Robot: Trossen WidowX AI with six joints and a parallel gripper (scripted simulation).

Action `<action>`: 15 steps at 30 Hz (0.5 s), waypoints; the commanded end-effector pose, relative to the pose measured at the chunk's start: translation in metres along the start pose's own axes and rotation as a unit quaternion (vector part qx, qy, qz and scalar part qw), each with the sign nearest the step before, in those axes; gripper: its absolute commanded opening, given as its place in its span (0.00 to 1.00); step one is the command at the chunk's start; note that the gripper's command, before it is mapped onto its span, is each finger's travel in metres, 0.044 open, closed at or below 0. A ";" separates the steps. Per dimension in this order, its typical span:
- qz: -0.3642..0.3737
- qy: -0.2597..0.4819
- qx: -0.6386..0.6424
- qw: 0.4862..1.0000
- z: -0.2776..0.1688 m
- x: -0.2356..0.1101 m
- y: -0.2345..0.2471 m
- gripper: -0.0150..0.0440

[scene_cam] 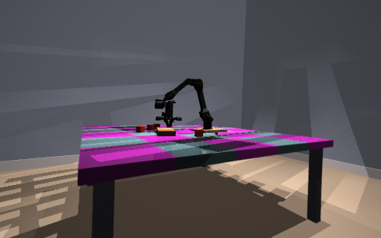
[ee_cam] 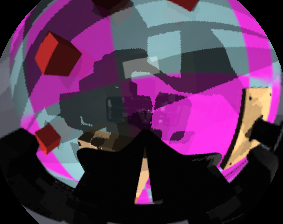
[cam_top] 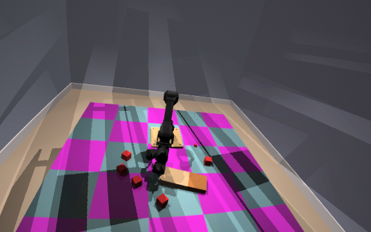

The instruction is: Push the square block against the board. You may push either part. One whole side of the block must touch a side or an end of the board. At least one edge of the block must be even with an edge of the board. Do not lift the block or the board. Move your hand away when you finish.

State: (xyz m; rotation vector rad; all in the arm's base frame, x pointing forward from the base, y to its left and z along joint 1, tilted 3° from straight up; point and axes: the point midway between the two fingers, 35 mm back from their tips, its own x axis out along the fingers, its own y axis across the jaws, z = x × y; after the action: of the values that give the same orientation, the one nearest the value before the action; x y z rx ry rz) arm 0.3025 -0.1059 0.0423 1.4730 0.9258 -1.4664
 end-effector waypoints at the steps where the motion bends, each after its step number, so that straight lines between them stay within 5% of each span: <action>1: -0.001 0.002 -0.002 1.000 -0.006 0.000 0.000 0.25; 15: -0.001 0.002 -0.002 1.000 -0.015 0.000 0.001 0.25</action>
State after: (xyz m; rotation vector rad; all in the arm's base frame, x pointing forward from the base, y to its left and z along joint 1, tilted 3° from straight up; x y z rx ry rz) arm 0.3076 -0.0973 0.0421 1.4740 0.9262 -1.4657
